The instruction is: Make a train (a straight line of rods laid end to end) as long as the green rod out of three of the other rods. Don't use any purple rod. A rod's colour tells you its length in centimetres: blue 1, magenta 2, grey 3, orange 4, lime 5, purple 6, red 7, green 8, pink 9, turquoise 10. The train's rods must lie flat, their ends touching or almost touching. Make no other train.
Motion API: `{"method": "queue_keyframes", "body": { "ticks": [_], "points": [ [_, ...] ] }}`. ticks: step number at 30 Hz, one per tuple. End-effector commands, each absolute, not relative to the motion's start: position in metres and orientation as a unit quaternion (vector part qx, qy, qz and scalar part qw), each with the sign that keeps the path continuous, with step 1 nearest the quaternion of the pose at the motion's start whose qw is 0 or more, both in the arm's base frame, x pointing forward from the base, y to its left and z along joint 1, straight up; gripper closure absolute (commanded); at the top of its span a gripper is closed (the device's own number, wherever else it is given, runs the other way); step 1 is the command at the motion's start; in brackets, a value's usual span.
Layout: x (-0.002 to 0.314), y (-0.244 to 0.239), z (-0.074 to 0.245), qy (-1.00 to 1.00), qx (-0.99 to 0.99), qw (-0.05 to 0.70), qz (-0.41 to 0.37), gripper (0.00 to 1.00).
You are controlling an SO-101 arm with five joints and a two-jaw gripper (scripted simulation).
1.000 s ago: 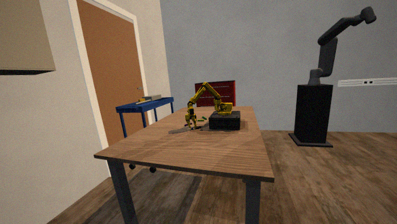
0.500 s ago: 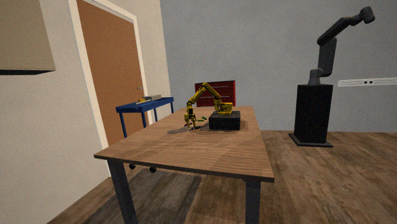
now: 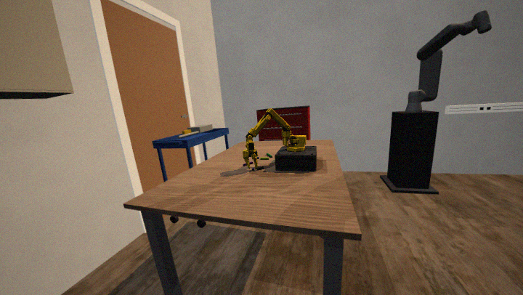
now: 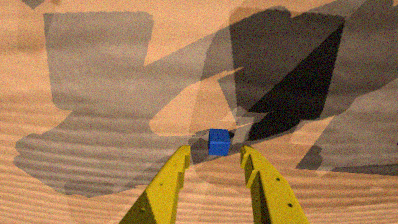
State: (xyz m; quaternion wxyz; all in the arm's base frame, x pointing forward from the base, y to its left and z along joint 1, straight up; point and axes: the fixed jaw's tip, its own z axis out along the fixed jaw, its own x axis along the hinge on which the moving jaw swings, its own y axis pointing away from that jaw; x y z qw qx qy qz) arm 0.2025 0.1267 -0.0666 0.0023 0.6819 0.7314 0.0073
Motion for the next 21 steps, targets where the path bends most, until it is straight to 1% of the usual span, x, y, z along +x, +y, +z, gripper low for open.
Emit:
{"method": "queue_keyframes", "body": {
  "ticks": [1, 21],
  "points": [
    [0.200, 0.123, -0.070, 0.732, 0.681, -0.001, -0.005, 0.83],
    [0.200, 0.123, -0.052, 0.732, 0.681, -0.001, -0.005, 0.83]
  ]
}}
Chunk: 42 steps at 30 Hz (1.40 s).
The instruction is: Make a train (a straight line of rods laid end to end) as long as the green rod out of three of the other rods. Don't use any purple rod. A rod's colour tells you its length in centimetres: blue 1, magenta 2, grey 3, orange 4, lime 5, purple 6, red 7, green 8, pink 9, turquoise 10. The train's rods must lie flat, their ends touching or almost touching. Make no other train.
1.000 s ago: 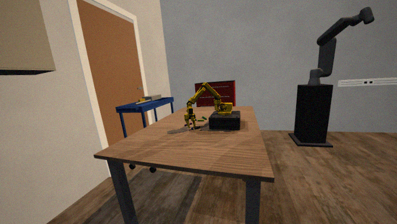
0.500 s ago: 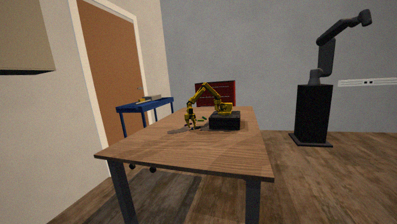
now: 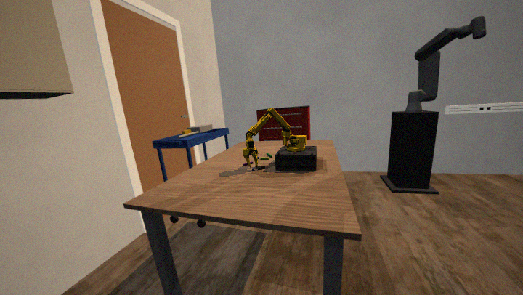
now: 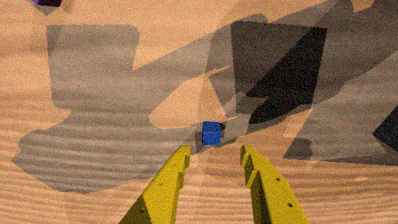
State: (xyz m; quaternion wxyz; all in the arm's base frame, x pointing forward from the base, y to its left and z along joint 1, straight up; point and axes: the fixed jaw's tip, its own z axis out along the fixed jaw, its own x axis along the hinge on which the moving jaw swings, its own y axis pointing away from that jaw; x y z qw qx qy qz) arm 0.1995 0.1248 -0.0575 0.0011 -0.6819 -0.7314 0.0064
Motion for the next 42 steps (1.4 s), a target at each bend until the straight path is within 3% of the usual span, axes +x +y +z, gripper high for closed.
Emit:
{"method": "queue_keyframes", "body": {
  "ticks": [1, 42],
  "points": [
    [0.200, 0.123, -0.052, -0.732, -0.681, 0.001, 0.005, 0.83],
    [0.201, 0.124, -0.021, -0.732, -0.681, 0.001, 0.005, 0.83]
  ]
}}
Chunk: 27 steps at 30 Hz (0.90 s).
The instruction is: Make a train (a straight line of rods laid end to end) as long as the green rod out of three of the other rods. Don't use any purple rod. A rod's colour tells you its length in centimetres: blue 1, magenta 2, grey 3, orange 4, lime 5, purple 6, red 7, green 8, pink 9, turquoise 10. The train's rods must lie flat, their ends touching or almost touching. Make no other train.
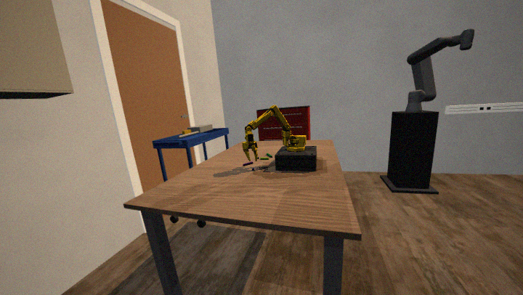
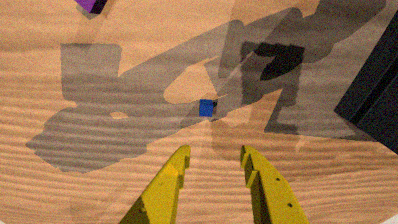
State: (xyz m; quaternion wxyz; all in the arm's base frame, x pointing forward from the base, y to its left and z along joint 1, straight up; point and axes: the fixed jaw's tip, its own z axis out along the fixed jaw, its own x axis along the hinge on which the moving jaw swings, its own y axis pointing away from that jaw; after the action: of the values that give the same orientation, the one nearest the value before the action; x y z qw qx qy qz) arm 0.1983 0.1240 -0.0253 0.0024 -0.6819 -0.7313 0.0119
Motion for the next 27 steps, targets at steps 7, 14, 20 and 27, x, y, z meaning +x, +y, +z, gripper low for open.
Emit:
{"method": "queue_keyframes", "body": {
  "ticks": [7, 14, 20, 27],
  "points": [
    [0.201, 0.124, -0.021, -0.732, -0.681, 0.001, 0.005, 0.83],
    [0.201, 0.124, -0.021, -0.732, -0.681, 0.001, 0.005, 0.83],
    [0.201, 0.124, -0.021, -0.732, -0.682, 0.001, 0.005, 0.83],
    [0.205, 0.112, -0.021, -0.700, -0.714, 0.001, 0.005, 0.83]
  ]
}}
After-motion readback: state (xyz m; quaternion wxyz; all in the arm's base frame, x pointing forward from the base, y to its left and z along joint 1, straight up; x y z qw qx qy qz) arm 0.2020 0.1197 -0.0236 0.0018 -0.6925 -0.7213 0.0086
